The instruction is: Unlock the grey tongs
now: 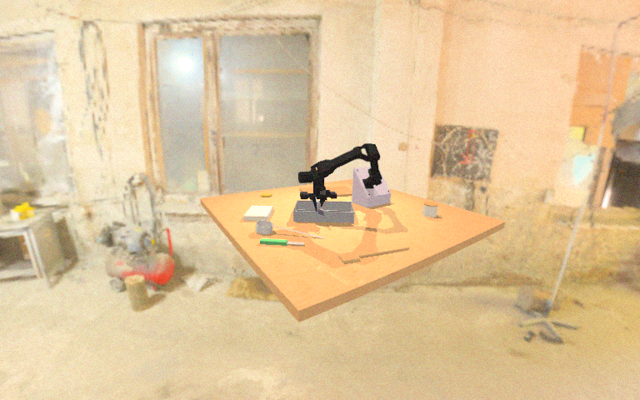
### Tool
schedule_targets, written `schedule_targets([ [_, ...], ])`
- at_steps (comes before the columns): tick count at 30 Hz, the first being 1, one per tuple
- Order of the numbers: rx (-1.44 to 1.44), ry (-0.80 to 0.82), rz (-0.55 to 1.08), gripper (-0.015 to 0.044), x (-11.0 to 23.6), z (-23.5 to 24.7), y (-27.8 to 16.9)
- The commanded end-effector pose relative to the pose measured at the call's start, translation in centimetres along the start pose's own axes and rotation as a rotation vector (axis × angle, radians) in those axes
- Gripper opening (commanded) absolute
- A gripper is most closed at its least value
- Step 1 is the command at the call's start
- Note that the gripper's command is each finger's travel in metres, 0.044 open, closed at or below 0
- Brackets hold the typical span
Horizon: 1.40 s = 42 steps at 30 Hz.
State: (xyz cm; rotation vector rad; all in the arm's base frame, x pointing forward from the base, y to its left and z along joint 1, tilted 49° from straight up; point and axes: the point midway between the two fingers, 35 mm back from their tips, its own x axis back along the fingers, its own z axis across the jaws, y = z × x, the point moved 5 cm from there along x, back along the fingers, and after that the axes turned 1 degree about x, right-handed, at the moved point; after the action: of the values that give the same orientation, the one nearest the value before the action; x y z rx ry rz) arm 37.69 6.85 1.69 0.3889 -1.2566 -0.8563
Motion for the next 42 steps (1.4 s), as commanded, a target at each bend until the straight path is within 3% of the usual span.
schedule_targets([
  [1,0.002,-0.002,0.000,0.0038,0.0,0.0,0.0],
  [3,0.002,-0.002,0.000,0.0025,0.0,0.0,0.0],
  [10,0.001,-0.003,0.001,-0.0150,0.8,-0.2,0.0],
  [19,-0.009,0.001,0.001,-0.0150,12.6,-0.2,-0.1],
  [33,-0.031,0.009,-0.001,-0.0150,12.6,-0.2,-0.6],
  [42,-0.218,-0.010,0.017,-0.0150,13.4,-1.7,-7.6],
])
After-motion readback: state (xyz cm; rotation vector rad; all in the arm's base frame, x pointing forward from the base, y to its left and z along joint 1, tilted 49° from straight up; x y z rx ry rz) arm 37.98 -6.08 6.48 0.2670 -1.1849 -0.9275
